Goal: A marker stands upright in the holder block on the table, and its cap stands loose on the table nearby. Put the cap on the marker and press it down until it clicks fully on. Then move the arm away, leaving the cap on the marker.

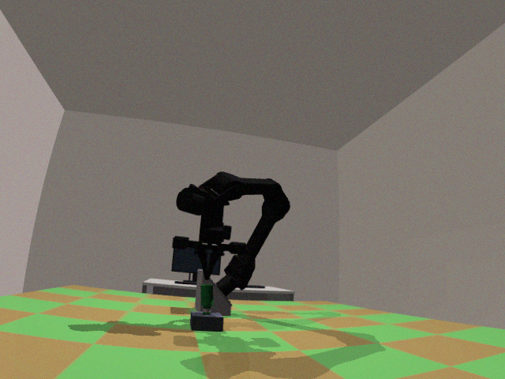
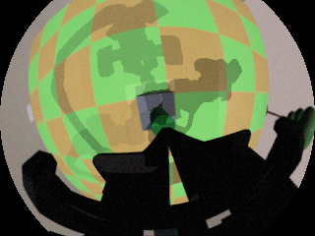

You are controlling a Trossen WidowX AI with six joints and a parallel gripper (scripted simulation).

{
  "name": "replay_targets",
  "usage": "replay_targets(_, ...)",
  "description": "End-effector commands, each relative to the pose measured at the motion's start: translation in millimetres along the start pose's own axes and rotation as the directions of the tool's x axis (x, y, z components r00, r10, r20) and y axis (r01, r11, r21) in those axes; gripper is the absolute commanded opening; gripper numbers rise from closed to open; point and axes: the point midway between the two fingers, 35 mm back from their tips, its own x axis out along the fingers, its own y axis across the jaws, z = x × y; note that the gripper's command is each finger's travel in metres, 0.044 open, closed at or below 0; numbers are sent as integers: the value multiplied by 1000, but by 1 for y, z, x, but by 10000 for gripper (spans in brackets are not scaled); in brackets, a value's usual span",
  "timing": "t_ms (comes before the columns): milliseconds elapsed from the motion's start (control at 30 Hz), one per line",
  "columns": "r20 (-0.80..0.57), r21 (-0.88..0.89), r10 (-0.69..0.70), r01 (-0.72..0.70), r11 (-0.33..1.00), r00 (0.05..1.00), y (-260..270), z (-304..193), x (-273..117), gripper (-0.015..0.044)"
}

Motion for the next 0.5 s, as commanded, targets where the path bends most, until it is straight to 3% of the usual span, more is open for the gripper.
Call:
replay_targets(0, 0, 3, 4, -4, 1000, 1000, 1, 0, 7, 0)
replay_targets(467, 0, 3, 4, -4, 1000, 1000, 1, 0, 23, 0)
